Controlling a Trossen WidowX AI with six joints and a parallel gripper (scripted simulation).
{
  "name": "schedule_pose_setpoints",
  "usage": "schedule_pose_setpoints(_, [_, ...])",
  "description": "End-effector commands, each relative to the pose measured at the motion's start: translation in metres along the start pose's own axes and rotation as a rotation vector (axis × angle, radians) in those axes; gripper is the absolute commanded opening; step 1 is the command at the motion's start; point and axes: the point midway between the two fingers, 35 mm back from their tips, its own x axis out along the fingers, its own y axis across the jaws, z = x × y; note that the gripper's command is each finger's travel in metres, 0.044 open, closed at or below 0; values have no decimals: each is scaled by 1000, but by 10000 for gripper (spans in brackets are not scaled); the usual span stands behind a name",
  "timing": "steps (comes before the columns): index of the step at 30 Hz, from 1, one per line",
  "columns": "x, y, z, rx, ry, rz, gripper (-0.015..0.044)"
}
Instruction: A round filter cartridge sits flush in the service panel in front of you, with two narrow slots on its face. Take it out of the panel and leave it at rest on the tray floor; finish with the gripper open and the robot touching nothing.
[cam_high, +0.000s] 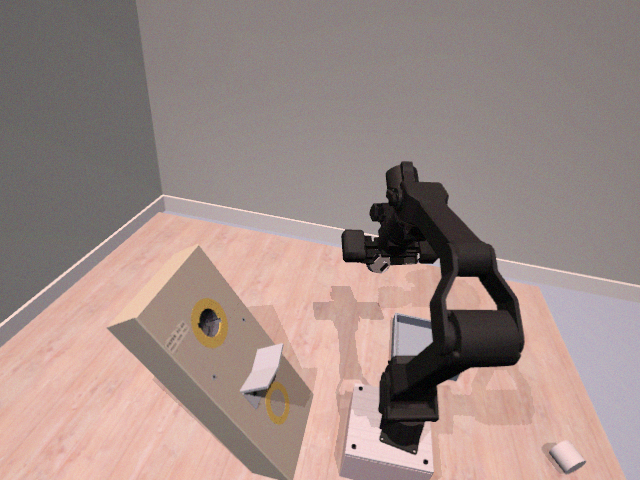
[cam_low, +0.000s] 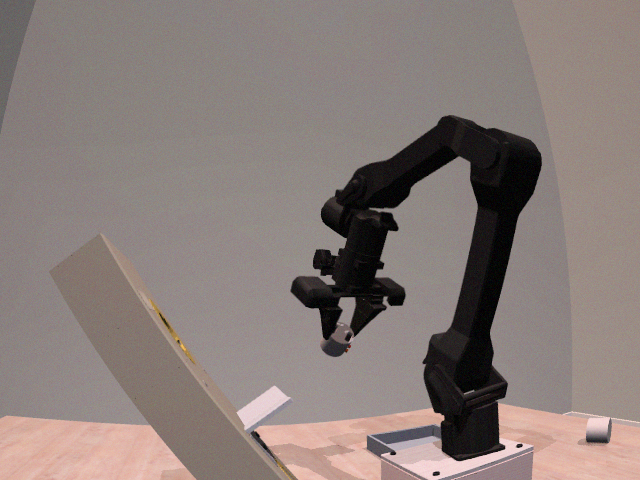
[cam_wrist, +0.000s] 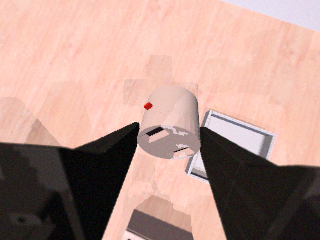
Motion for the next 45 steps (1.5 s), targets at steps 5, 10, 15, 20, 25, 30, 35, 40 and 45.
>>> schedule_pose_setpoints(5, [28, -38, -13, 124, 0, -71, 0])
schedule_pose_setpoints(10, [42, -62, -25, 198, 0, -117, 0])
schedule_pose_setpoints(15, [55, -86, -41, 273, 0, -162, 0])
schedule_pose_setpoints(20, [66, -108, -59, 349, 0, -206, 0])
schedule_pose_setpoints(25, [74, -128, -81, 424, -1, -251, 0])
schedule_pose_setpoints(30, [78, -137, -92, 462, -1, -273, 0])
schedule_pose_setpoints(35, [93, -139, -98, 462, -1, -273, 0])
schedule_pose_setpoints(40, [113, -140, -108, 462, -1, -272, 0])
schedule_pose_setpoints(45, [132, -139, -121, 462, -1, -272, 0])
